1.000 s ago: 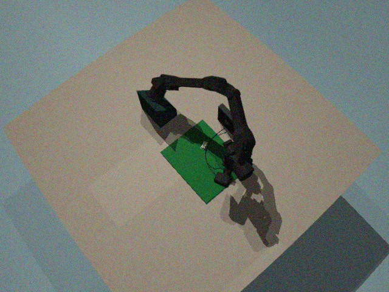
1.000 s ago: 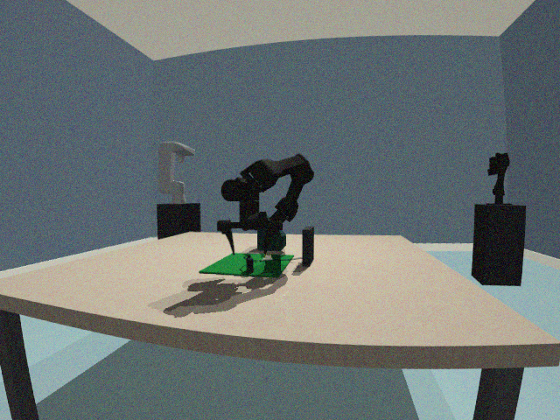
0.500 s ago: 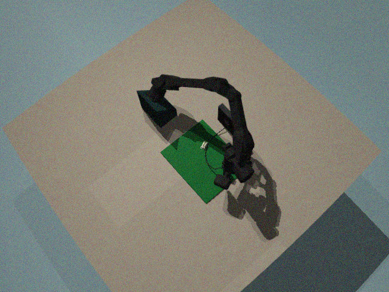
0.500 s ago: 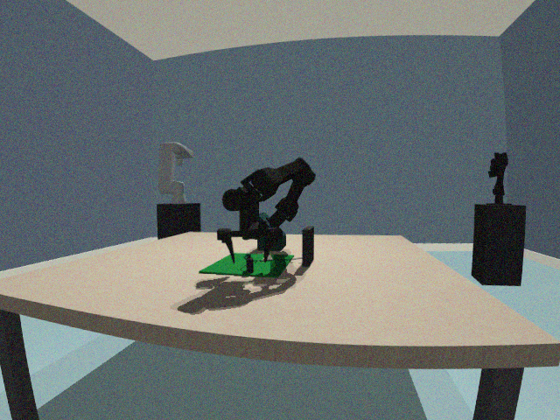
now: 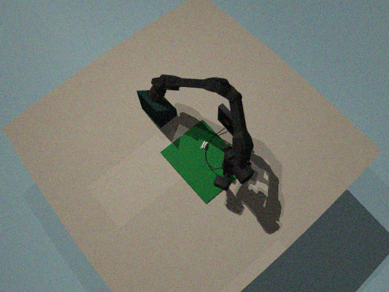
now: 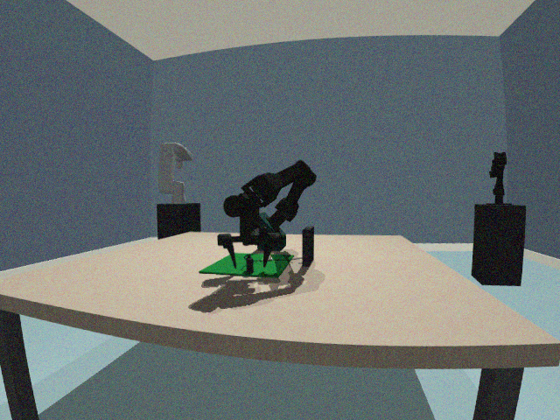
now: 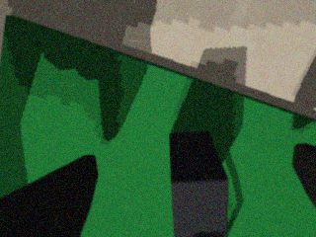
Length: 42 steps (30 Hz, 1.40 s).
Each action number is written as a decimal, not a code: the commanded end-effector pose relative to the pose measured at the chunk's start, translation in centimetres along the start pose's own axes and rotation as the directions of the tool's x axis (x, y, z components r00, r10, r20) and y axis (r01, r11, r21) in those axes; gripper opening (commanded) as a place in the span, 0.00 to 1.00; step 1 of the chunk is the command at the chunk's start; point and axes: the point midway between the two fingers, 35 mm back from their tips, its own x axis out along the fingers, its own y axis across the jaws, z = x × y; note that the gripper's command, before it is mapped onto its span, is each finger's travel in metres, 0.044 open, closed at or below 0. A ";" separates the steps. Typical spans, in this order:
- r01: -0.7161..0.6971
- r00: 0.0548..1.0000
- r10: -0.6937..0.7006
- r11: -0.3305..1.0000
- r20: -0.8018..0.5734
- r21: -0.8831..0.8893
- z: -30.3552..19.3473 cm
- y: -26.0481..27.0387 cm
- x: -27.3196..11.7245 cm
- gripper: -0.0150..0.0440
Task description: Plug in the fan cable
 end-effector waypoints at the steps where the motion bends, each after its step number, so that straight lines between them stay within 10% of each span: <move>1: 0.000 1.000 0.000 1.000 0.000 0.000 0.0 0.0 0.0 0.82; 14: 0.000 1.000 0.000 1.000 0.000 0.000 0.0 0.0 0.0 0.25; 28: -0.005 1.000 0.005 1.000 -0.001 0.011 0.0 -0.1 -4.9 0.25; 42: -0.003 1.000 0.005 0.888 -0.002 0.460 -3.7 1.9 -5.5 0.25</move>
